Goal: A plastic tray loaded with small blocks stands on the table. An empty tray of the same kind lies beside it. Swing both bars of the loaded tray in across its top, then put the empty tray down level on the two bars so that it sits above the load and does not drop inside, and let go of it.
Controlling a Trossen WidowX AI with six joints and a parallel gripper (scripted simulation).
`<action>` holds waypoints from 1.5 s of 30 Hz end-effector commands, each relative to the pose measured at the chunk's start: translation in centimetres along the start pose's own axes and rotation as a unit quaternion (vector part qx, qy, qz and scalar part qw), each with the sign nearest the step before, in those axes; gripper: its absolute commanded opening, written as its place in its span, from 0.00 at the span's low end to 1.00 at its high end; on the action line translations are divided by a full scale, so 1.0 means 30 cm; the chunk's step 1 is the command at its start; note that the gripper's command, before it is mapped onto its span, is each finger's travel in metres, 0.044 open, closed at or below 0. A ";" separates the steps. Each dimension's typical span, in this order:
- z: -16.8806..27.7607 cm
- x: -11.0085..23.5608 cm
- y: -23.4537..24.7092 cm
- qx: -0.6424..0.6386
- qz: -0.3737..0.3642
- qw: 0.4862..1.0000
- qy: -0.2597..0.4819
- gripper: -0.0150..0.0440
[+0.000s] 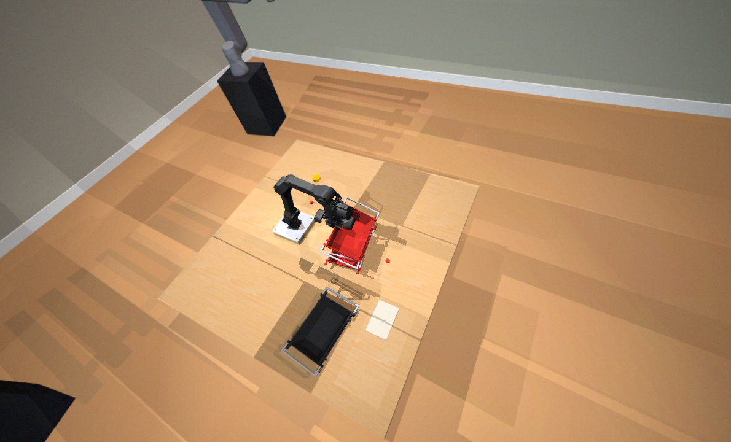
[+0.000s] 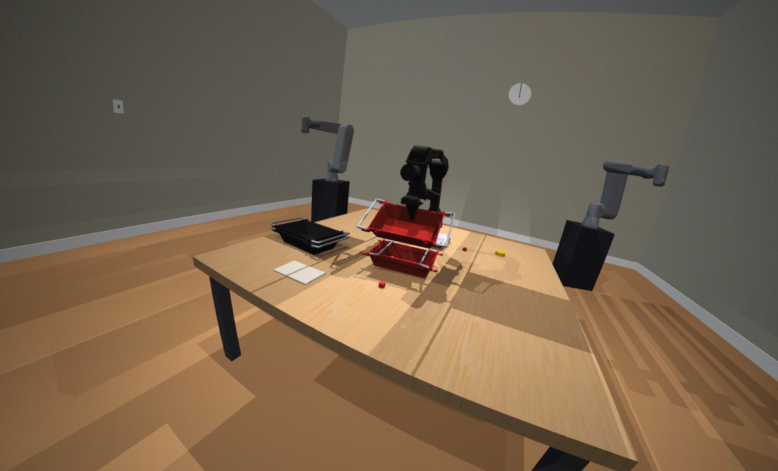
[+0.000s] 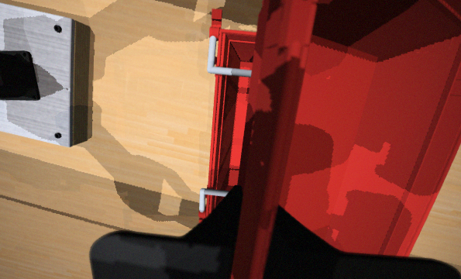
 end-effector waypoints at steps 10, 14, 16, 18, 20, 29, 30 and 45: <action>-0.005 0.009 -0.007 0.002 0.007 1.000 -0.002 0.25; -0.005 0.009 -0.007 0.002 0.007 1.000 -0.002 0.25; -0.005 0.009 -0.007 0.002 0.007 1.000 -0.002 0.25; -0.005 0.006 -0.007 0.002 0.007 1.000 -0.002 0.25; -0.005 0.001 -0.008 0.002 0.007 1.000 -0.002 0.25; -0.004 -0.038 -0.011 0.002 0.007 1.000 -0.002 0.25; -0.003 -0.043 -0.012 0.002 0.007 1.000 -0.002 0.25; -0.002 -0.112 -0.013 0.002 0.007 1.000 -0.002 0.25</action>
Point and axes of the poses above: the point midway between the two fingers, 35 mm back from their tips, its own x axis back along the fingers, its own y axis across the jaws, z = x × y, the point moved 1 cm from there along x, back along the fingers, and after that the axes turned 1 degree about x, right-handed, at the moved point
